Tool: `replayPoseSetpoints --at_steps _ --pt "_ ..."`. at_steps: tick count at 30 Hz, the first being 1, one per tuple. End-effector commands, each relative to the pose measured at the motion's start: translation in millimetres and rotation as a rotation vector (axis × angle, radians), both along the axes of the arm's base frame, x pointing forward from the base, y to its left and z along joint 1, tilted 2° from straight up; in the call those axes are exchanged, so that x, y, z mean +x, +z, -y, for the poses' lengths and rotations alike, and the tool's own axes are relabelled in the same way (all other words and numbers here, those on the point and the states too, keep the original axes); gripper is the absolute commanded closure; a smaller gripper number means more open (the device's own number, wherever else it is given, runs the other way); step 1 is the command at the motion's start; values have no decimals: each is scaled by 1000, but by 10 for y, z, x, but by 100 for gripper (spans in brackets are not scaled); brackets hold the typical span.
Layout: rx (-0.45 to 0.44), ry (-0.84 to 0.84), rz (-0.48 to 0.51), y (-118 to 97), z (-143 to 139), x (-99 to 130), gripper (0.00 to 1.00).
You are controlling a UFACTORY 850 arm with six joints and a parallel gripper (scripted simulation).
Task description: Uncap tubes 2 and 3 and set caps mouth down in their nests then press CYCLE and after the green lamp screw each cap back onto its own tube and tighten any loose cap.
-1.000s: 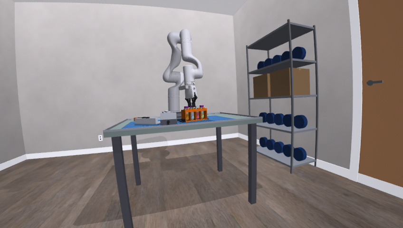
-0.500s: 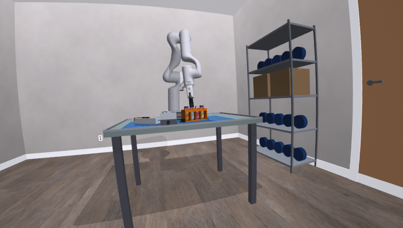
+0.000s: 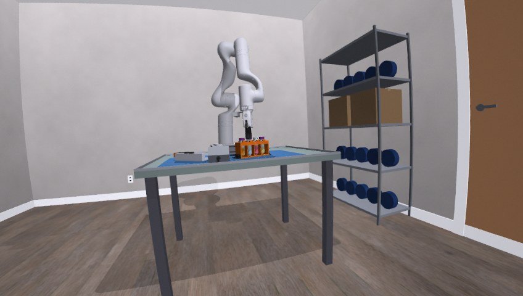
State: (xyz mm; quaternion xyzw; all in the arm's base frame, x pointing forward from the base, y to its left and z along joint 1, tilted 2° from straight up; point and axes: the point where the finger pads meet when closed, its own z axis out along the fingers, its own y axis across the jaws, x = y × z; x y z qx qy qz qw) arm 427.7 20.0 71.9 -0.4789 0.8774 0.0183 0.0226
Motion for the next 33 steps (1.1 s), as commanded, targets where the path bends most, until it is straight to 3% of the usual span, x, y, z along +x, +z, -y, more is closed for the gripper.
replayPoseSetpoints --at_steps 1,9,24,26,33 --pt "-17 -2 -9 5 -1 5 100" --pt "-19 97 -5 7 -2 5 100" --pt "-31 847 30 9 -2 5 100" --pt "-31 847 30 9 -2 5 100" --pt "-36 1196 46 10 -1 5 100"
